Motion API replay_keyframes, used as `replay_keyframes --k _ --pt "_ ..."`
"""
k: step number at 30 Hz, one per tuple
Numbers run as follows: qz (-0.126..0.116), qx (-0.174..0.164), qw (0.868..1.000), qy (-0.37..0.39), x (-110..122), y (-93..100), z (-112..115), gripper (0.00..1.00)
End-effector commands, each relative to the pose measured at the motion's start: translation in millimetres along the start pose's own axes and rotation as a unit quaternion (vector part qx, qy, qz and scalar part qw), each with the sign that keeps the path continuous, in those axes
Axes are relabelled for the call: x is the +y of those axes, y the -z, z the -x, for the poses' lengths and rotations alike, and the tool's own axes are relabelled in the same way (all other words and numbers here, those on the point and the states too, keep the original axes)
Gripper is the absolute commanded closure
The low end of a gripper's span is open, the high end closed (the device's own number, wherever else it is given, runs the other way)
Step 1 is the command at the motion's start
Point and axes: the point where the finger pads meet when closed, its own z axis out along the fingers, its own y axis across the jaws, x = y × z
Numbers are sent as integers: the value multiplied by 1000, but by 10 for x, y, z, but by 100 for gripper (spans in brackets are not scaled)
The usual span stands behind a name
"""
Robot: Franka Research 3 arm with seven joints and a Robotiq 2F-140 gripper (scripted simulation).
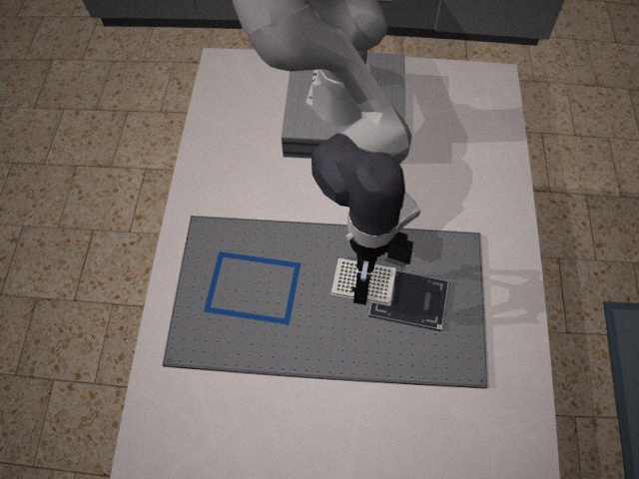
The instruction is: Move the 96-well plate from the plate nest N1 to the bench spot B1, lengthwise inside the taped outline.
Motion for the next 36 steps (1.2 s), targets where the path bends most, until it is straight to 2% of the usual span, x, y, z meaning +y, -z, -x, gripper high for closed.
replay_keyframes --k 1,36 --pt "2 2 1000 19 16 -5 97 40" --pt "2 2 1000 19 125 -43 1123 40"
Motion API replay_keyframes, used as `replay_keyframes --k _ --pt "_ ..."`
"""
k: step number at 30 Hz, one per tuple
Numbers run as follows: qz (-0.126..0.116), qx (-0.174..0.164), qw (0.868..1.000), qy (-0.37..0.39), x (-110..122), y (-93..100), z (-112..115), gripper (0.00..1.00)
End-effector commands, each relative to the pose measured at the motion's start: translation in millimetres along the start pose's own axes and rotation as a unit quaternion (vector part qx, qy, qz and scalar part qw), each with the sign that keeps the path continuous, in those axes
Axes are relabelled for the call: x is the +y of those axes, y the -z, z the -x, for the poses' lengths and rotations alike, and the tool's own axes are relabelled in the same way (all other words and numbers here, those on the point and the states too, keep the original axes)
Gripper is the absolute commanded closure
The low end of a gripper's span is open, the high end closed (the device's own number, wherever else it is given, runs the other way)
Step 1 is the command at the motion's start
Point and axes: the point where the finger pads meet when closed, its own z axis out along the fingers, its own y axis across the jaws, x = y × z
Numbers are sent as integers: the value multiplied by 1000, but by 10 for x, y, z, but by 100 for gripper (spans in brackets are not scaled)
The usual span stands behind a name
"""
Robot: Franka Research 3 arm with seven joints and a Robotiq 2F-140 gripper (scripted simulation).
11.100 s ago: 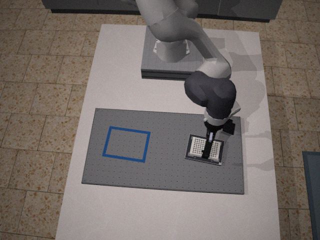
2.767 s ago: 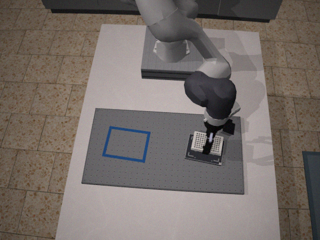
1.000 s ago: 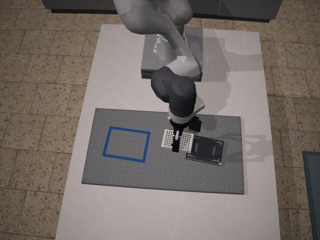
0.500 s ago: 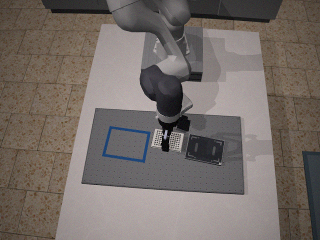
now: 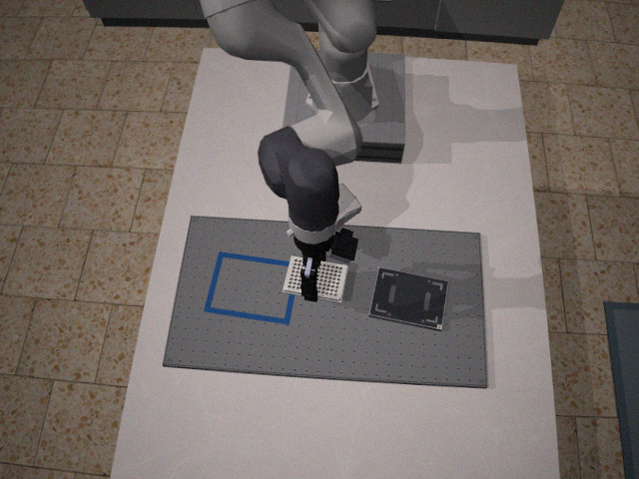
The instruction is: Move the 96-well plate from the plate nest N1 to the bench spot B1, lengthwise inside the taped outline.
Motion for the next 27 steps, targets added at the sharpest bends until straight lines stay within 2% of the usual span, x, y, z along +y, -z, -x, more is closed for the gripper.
replay_keyframes --k 1,25,27 --pt "-1 -1 1000 20 10 -4 126 40" --pt "-1 -1 1000 20 88 -27 855 40" --pt "-1 -1 1000 20 88 -27 855 40"
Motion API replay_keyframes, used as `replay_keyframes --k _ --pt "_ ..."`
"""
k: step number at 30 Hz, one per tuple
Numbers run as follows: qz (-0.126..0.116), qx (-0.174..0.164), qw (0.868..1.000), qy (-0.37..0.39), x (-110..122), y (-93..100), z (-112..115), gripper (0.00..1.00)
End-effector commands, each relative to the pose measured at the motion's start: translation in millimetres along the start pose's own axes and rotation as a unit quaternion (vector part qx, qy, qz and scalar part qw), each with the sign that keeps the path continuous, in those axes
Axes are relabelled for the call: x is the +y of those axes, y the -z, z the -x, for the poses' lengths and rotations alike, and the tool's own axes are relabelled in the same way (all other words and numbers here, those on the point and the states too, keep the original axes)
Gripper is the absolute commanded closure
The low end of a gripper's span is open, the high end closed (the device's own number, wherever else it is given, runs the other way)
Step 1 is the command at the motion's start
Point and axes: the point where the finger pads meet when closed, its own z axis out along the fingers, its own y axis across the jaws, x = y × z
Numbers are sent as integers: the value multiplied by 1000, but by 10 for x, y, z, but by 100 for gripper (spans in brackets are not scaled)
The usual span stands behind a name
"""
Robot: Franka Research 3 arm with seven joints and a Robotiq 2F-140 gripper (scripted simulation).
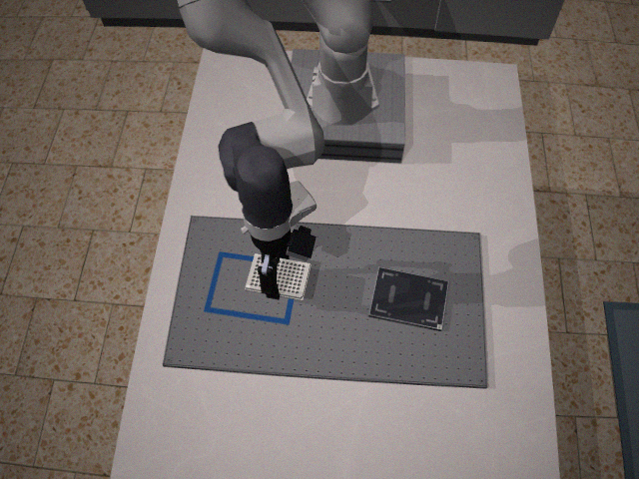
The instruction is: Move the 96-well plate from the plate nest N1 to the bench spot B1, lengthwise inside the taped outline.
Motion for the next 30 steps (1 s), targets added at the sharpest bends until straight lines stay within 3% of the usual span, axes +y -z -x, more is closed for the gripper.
replay_keyframes --k 1,19,30 --pt "-2 -2 1000 21 -3 -9 83 40" --pt "-2 -2 1000 21 55 -25 625 40" --pt "-2 -2 1000 21 50 -26 648 40"
